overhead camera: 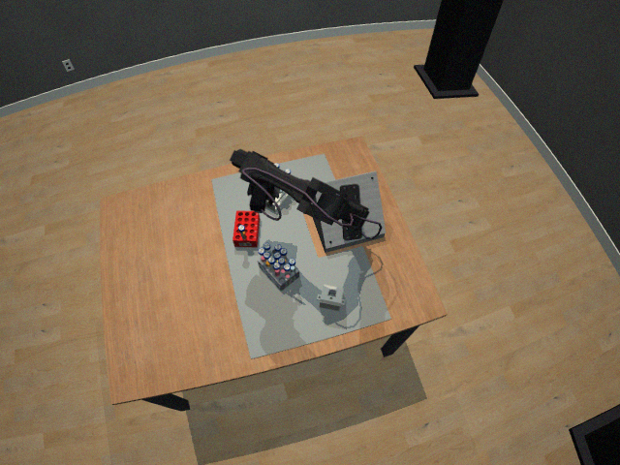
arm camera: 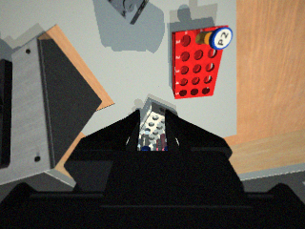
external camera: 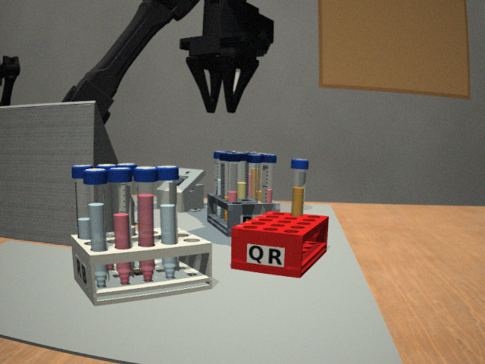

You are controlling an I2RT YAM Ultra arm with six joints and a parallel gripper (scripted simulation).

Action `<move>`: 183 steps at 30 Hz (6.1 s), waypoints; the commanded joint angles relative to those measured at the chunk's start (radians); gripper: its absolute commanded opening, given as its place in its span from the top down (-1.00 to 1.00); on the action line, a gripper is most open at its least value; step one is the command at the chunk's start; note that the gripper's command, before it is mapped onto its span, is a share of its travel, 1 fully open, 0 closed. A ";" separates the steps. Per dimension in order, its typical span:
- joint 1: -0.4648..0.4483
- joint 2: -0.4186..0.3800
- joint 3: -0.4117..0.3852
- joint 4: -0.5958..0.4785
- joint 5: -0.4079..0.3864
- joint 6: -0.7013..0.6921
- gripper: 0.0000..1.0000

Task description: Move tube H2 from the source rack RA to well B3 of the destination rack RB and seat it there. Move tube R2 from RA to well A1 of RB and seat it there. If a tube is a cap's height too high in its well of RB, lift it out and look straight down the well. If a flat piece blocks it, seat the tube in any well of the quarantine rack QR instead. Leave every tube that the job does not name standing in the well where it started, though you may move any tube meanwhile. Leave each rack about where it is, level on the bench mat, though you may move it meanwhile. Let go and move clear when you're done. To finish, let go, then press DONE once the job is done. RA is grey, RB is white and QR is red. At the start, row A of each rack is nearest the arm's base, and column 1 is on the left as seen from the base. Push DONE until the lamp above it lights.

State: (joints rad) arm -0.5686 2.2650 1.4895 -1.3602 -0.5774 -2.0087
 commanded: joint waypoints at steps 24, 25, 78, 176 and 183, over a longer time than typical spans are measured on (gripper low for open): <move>0.223 -0.249 0.031 -0.100 -0.120 0.180 0.40; 0.234 -0.257 0.033 -0.104 -0.125 0.192 0.40; 0.341 -0.257 -0.164 0.161 -0.162 0.325 0.40; 0.344 -0.276 -0.176 0.195 -0.169 0.343 1.00; 0.326 -0.264 -0.158 0.163 -0.155 0.321 1.00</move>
State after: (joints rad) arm -0.2138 2.0136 1.3018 -1.1709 -0.7315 -1.6703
